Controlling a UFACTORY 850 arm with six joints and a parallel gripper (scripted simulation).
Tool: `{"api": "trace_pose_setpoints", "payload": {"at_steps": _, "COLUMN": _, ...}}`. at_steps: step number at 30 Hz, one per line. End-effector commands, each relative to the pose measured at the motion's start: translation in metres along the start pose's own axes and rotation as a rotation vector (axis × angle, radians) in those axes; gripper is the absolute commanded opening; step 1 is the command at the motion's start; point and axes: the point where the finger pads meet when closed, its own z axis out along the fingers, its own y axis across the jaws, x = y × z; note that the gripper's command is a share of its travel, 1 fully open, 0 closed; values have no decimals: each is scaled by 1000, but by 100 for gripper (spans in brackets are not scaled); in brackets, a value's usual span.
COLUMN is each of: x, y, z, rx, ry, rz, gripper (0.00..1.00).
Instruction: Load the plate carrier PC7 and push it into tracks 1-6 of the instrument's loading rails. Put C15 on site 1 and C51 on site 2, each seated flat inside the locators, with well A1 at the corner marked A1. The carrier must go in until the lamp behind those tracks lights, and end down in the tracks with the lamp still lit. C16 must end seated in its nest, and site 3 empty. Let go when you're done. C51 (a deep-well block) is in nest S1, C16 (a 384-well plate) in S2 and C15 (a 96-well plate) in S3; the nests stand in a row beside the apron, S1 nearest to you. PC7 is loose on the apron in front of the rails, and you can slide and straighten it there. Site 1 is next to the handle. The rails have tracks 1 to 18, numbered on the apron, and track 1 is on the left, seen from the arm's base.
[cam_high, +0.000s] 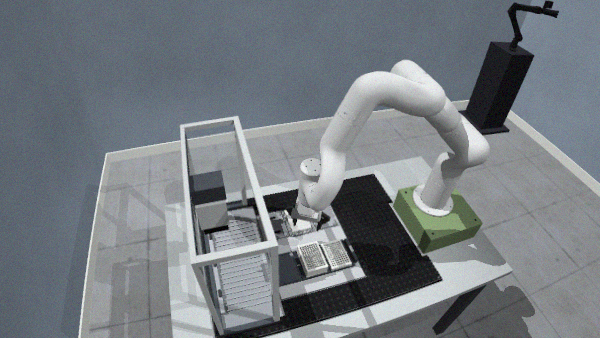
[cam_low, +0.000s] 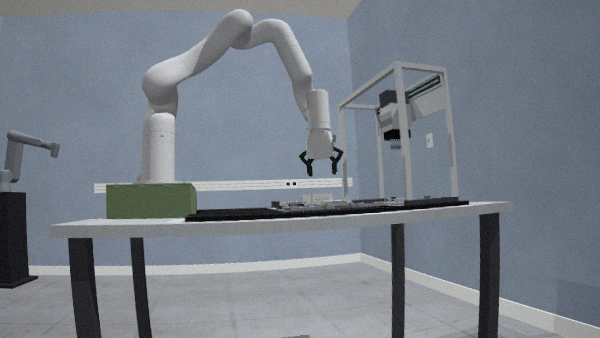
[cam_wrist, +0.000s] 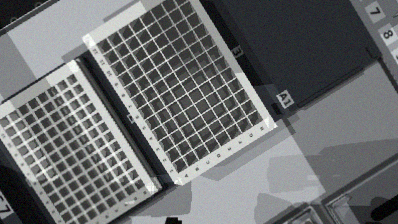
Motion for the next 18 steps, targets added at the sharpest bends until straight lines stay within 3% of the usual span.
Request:
{"api": "trace_pose_setpoints", "payload": {"at_steps": 1, "x": 1, "y": 2, "z": -1, "rx": 18, "ry": 28, "rz": -168, "gripper": 100}}
{"api": "trace_pose_setpoints", "payload": {"at_steps": 15, "x": 1, "y": 2, "z": -1, "rx": 13, "ry": 31, "rz": -563, "gripper": 100}}
{"api": "trace_pose_setpoints", "payload": {"at_steps": 18, "x": 1, "y": 2, "z": -1, "rx": 13, "ry": 31, "rz": -563, "gripper": 100}}
